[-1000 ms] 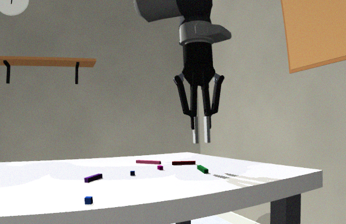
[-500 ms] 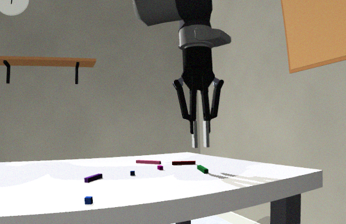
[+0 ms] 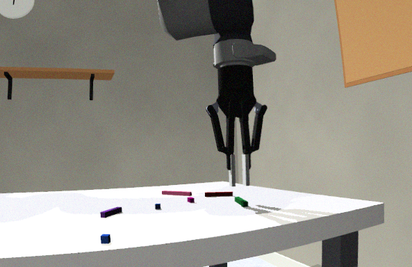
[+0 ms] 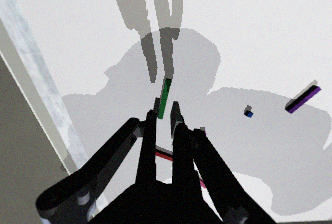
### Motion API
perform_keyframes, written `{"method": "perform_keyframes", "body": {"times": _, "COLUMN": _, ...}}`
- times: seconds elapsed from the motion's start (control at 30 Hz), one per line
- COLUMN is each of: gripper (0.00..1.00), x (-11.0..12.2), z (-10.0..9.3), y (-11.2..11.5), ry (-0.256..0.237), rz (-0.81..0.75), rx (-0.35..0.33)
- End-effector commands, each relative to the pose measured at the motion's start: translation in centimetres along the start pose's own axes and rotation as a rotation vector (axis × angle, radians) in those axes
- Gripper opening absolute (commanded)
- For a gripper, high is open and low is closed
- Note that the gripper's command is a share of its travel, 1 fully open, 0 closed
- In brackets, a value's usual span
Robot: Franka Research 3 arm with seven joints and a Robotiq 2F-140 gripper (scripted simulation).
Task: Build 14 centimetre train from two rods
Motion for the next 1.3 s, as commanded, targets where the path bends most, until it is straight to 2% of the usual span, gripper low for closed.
{"method": "perform_keyframes", "body": {"times": 0.0, "gripper": 0.23, "x": -0.2, "z": 0.5, "y": 0.1, "ry": -0.005, "rz": 0.005, "rx": -0.005}}
{"method": "perform_keyframes", "body": {"times": 0.53, "gripper": 0.23, "x": -0.2, "z": 1.9, "y": 0.1, "ry": -0.005, "rz": 0.005, "rx": -0.005}}
{"method": "perform_keyframes", "body": {"times": 1.27, "gripper": 0.23, "x": -0.2, "z": 2.1, "y": 0.1, "ry": -0.005, "rz": 0.005, "rx": -0.005}}
Point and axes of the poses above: the point where the finger pads meet when closed, its own z axis out along the fingers, its own x axis across the jaws, y = z × x, the point moved 7 cm from there along -z, back along the fingers, and after that the axes turned 15 degrees about z, right-handed, at the moved point
